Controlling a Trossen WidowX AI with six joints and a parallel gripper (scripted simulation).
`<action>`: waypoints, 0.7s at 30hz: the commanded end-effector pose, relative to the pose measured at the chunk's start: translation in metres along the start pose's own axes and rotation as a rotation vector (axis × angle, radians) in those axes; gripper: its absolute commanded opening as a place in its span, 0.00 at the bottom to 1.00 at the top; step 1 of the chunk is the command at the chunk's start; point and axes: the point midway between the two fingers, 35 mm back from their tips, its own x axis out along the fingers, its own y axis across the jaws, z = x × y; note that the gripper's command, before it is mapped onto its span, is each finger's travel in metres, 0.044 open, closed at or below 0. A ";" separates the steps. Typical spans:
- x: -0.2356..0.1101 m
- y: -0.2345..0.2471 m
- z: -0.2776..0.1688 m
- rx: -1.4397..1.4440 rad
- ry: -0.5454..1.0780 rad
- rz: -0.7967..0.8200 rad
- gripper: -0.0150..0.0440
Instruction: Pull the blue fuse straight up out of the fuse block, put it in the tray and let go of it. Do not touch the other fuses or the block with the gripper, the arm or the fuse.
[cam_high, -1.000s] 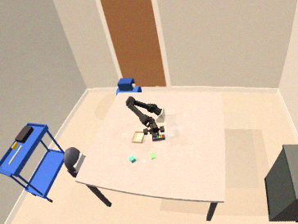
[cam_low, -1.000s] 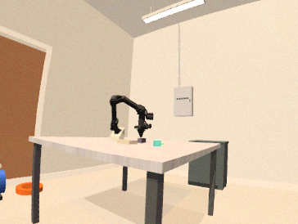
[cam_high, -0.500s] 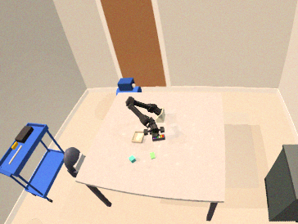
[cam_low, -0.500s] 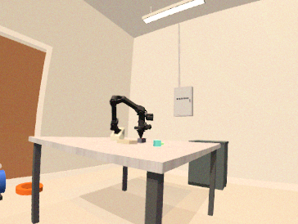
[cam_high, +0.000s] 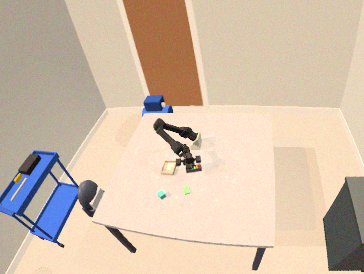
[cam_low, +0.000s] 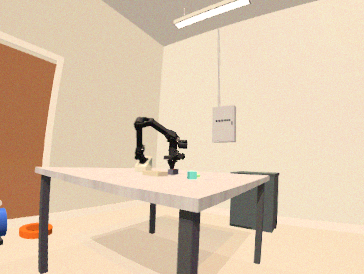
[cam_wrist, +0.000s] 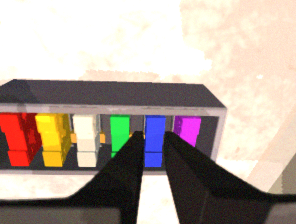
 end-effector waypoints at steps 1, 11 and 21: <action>0.000 0.000 0.000 0.000 0.000 0.000 0.31; 0.000 0.000 0.000 0.000 0.000 0.000 0.25; -0.005 0.000 0.000 0.000 -0.001 0.000 0.25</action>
